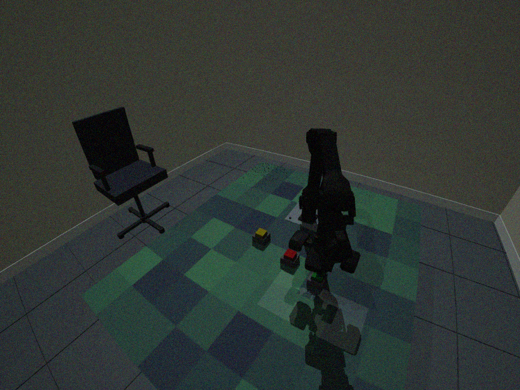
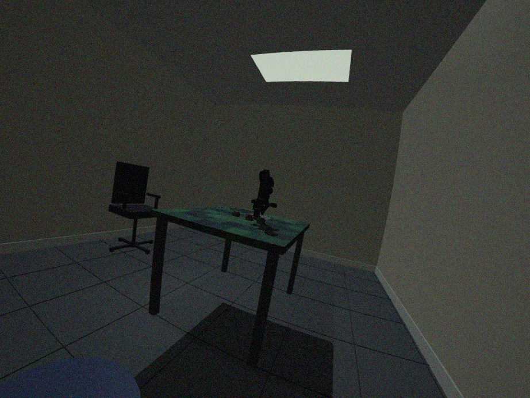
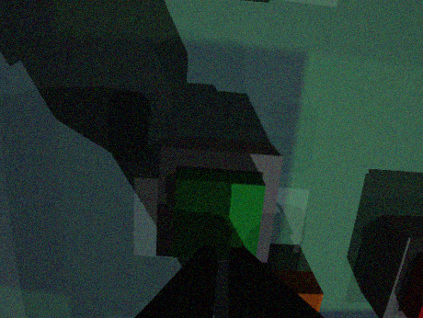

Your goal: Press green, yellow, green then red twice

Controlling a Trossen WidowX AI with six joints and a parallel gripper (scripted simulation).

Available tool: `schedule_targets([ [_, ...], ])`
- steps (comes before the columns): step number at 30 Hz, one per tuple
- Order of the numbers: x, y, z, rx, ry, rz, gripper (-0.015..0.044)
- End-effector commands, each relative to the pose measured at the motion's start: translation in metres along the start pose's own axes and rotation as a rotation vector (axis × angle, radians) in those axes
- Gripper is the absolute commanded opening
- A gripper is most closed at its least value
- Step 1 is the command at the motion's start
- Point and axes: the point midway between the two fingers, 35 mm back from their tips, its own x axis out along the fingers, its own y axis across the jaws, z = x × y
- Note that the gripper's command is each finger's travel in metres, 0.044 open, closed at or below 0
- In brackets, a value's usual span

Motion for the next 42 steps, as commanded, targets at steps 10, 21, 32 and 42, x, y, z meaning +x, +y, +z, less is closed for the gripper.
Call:
schedule_targets([
  [10,0.019,0.001,0.000,0.004,0.002,0.003,0.0020],
  [21,0.033,0.001,0.000,0.004,0.002,0.003,0.0020],
  [32,0.033,0.001,0.000,0.004,0.002,0.003,0.0020],
  [42,0.010,0.001,0.000,0.003,0.001,0.003,0.0020],
])
